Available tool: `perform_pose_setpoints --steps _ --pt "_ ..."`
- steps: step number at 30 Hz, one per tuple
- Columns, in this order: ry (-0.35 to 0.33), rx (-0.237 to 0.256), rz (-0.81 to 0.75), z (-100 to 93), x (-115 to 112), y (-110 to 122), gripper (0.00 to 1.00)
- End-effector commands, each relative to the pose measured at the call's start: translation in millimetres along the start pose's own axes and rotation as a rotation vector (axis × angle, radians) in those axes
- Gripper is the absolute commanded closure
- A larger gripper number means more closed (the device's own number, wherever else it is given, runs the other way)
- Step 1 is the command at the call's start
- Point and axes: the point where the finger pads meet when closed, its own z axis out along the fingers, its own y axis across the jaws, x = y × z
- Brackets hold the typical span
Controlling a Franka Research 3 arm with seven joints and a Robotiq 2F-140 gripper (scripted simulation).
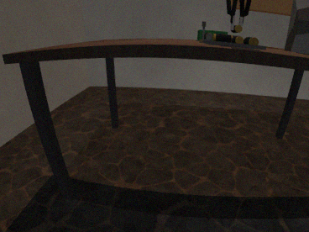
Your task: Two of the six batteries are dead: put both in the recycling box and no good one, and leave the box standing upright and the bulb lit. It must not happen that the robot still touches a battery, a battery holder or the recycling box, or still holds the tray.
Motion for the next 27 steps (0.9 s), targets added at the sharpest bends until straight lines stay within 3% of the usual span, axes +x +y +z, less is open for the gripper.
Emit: perform_pose_setpoints --steps 1,27 --pt "0.004 0.003 -0.01 0.0 1.0 -1.6 0.84" --pt "0.003 0.003 0.073 0.0 1.0 -1.6 0.84"
